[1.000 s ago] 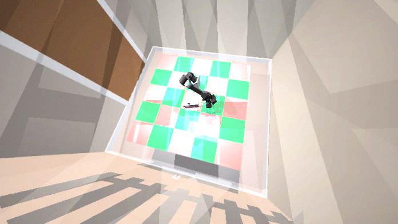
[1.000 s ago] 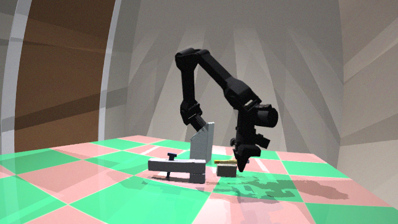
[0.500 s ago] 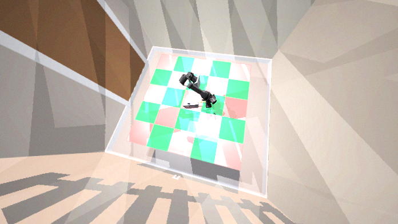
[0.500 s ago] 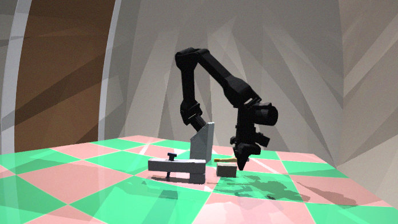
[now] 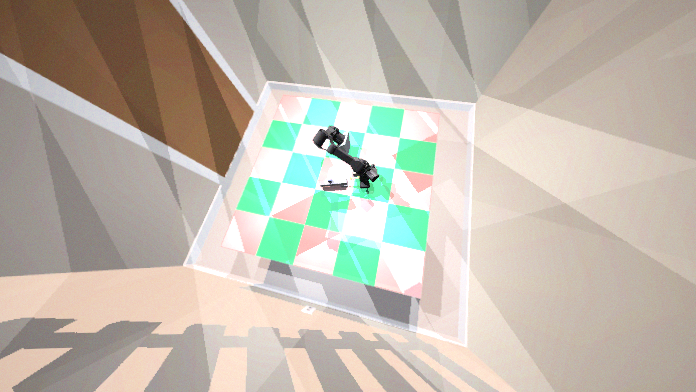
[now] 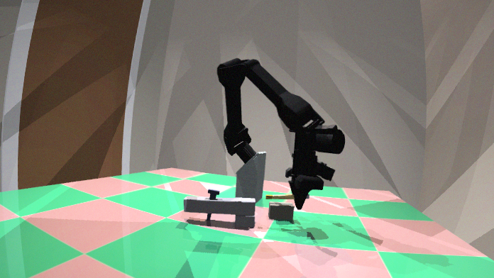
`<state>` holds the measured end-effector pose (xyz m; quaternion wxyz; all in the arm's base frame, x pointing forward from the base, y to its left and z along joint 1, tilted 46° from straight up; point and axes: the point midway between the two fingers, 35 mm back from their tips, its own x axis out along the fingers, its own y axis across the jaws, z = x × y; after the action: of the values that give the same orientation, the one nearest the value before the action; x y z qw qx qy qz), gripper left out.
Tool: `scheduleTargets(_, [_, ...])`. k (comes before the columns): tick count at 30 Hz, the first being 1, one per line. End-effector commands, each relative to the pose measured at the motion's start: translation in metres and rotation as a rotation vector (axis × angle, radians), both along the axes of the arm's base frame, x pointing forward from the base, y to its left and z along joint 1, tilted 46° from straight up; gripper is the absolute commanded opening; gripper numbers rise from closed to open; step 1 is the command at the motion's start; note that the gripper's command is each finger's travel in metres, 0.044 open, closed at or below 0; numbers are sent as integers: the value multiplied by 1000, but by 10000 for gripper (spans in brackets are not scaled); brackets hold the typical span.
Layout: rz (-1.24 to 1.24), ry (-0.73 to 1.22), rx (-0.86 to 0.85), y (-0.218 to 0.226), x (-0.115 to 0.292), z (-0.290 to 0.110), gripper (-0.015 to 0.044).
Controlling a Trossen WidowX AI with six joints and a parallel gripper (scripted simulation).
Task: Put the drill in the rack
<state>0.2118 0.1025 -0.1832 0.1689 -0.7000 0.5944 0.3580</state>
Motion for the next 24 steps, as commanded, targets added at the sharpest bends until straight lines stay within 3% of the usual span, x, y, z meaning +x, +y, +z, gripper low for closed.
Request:
scheduleTargets(1, [-3, -4, 5, 3, 1, 2, 0])
scheduleTargets(24, [-3, -3, 6, 8, 1, 8, 0])
